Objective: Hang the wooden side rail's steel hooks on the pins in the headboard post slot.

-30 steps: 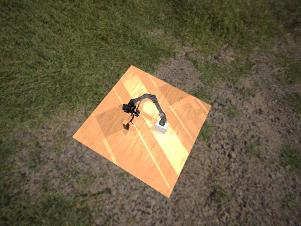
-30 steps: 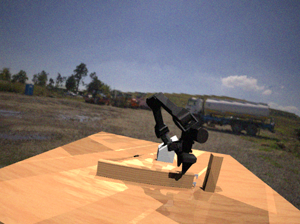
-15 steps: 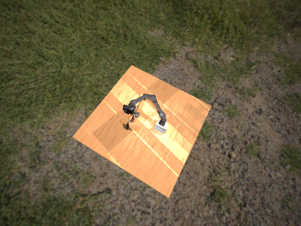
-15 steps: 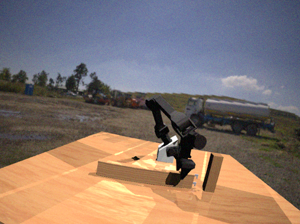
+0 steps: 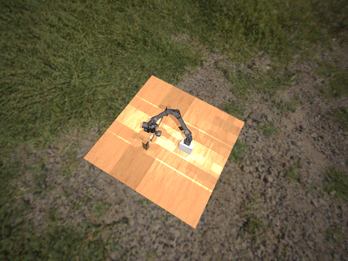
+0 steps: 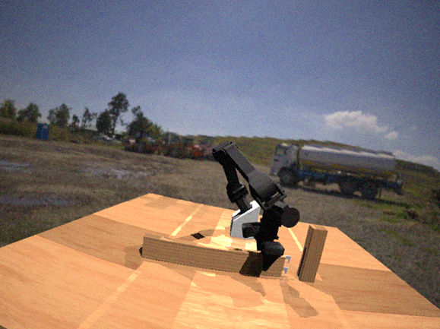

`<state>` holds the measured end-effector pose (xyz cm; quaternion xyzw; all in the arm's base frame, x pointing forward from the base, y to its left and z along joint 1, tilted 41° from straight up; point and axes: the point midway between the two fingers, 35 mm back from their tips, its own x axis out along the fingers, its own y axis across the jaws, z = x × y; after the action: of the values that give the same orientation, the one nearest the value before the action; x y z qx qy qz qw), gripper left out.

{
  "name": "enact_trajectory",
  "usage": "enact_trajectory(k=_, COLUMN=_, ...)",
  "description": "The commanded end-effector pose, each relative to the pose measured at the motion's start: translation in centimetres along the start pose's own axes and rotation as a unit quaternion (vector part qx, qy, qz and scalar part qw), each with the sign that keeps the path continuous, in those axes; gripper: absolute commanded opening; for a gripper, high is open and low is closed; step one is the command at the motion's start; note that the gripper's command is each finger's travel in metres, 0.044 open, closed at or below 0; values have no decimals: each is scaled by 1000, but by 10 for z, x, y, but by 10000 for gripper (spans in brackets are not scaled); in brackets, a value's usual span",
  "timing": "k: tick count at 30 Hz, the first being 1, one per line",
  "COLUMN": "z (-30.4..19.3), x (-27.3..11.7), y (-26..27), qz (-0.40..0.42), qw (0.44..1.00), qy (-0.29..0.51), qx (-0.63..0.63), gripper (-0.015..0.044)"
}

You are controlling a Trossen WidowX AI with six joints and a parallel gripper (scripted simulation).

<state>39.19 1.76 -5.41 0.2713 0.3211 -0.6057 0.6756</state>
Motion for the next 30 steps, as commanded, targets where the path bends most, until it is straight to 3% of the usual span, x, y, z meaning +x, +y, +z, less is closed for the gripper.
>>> enact_trajectory(k=1, z=1, x=7, y=-1, qz=0, qw=1000, qy=-3, qx=-2, gripper=440)
enact_trajectory(k=6, z=1, x=12, y=-1, qz=0, qw=1000, qy=-3, qx=-2, gripper=440)
enact_trajectory(k=18, z=1, x=12, y=-1, qz=0, qw=1000, qy=-3, qx=-2, gripper=125)
enact_trajectory(k=24, z=1, x=12, y=-1, qz=0, qw=1000, qy=-3, qx=-2, gripper=85)
enact_trajectory(k=27, z=1, x=12, y=-1, qz=0, qw=1000, qy=-3, qx=-2, gripper=6)
enact_trajectory(k=30, z=1, x=12, y=-1, qz=0, qw=1000, qy=-3, qx=-2, gripper=0)
